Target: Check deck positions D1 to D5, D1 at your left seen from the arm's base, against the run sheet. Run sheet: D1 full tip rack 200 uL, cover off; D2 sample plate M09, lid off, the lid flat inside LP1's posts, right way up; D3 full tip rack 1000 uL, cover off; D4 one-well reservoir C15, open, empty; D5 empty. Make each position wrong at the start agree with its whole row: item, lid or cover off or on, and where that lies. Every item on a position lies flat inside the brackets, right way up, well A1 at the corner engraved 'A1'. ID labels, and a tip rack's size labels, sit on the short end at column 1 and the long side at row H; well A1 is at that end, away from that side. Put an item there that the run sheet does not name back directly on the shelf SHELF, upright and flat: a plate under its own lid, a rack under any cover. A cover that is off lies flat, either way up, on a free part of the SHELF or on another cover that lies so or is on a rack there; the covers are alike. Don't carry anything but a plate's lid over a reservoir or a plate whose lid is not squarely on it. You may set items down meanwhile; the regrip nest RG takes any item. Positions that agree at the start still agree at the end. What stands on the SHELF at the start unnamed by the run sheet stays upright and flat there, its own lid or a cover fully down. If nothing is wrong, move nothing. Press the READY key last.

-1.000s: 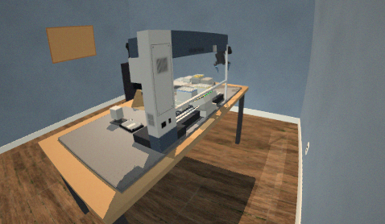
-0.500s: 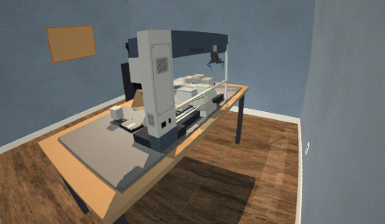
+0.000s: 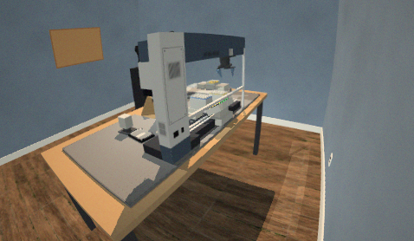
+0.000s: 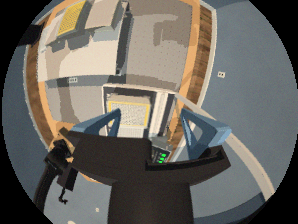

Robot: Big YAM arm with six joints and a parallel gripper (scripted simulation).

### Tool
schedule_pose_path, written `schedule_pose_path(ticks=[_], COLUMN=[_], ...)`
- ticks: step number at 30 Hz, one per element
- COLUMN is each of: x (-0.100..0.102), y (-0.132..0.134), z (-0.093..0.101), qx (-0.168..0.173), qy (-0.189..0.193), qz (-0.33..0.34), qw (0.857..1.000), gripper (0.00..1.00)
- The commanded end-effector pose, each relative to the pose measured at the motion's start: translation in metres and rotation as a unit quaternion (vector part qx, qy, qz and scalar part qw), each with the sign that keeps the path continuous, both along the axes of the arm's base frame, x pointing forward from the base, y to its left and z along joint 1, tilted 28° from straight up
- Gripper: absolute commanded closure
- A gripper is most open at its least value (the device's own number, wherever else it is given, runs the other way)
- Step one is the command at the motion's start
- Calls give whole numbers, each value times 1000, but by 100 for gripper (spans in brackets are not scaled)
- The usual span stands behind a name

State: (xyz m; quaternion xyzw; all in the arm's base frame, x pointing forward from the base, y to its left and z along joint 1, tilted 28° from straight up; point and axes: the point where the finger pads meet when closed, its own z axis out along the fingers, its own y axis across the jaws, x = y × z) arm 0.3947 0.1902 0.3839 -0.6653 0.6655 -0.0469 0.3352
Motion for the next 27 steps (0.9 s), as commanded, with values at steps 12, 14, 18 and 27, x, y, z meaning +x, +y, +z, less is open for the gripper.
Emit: schedule_pose_path(ticks=[12,14,18,27], x=[-38,-46,-57,-77], y=[-45,-52,-65,-87], z=[0,-7,-18,-35], qx=[73,78,93,118], qy=[24,37,53,81], qz=[-123,-139,-172,-229], qw=[989,986,979,963], gripper=[0,0,0,0])
